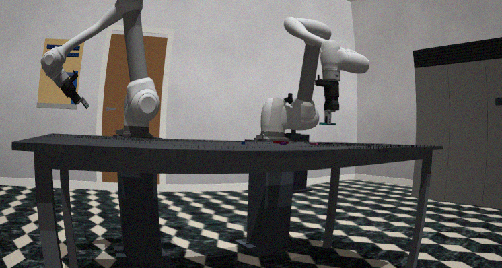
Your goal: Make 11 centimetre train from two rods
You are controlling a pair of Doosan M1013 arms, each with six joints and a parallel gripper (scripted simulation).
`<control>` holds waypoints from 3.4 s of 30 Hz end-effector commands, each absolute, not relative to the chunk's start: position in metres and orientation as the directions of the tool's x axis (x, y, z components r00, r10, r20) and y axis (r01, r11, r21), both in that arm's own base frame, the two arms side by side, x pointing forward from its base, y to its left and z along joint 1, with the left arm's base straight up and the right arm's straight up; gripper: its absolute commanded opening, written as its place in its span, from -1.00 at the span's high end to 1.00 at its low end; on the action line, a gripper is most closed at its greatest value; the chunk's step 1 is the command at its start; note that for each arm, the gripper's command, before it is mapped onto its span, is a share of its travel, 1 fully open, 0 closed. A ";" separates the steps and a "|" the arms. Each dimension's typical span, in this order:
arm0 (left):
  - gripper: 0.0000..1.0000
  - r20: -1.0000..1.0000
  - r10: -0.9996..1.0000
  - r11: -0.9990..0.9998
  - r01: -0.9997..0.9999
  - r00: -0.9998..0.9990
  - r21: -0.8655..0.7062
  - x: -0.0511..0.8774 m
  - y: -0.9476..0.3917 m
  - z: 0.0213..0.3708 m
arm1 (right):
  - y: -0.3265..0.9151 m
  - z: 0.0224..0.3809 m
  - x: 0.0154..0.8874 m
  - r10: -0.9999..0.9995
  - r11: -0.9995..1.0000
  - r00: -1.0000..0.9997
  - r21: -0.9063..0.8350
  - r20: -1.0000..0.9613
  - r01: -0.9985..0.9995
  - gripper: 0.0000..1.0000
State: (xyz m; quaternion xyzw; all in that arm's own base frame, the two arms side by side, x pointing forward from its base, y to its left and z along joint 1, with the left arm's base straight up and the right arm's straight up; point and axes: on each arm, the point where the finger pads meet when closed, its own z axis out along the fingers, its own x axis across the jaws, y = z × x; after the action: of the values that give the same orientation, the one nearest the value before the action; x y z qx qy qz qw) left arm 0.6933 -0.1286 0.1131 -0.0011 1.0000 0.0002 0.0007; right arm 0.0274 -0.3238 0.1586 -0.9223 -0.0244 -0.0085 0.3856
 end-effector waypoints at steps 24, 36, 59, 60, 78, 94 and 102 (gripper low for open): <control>0.52 0.001 -0.055 0.998 -0.055 -0.998 0.001 0.747 -0.248 0.127 | -0.323 0.159 0.030 0.026 -0.707 0.999 -0.706 0.038 0.045 -1.00; 0.52 0.001 -0.090 0.996 -0.090 -0.996 0.001 0.768 -0.341 0.129 | -0.323 0.159 0.030 0.026 -0.707 0.999 -0.706 0.038 0.045 -1.00; 0.52 0.001 -0.154 0.988 -0.154 -0.988 0.001 0.771 -0.521 0.126 | -0.323 0.159 0.030 0.026 -0.707 0.999 -0.706 0.038 0.045 -1.00; 0.52 0.001 -0.154 0.988 -0.154 -0.988 0.001 0.771 -0.521 0.126 | -0.323 0.159 0.030 0.026 -0.707 0.999 -0.706 0.038 0.045 -1.00; 0.52 0.000 -0.197 0.980 -0.197 -0.980 0.001 0.746 -0.641 0.121 | -0.323 0.159 0.030 0.026 -0.707 0.999 -0.706 0.038 0.045 -1.00; 0.52 -0.002 -0.194 0.981 -0.194 -0.981 -0.003 0.747 -0.641 0.116 | -0.323 0.159 0.030 0.026 -0.707 0.999 -0.706 0.038 0.045 -1.00; 0.52 0.000 -0.194 0.981 -0.194 -0.981 0.001 0.746 -0.640 0.091 | -0.323 0.159 0.030 0.026 -0.707 0.999 -0.706 0.038 0.045 -1.00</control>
State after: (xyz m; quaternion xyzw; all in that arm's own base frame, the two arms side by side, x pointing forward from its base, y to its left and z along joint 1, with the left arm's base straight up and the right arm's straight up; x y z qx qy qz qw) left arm 0.7492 -0.6382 0.1055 -0.0985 0.9951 -0.0006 0.0005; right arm 0.0274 -0.3238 0.1586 -0.9223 -0.0244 -0.0085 0.3856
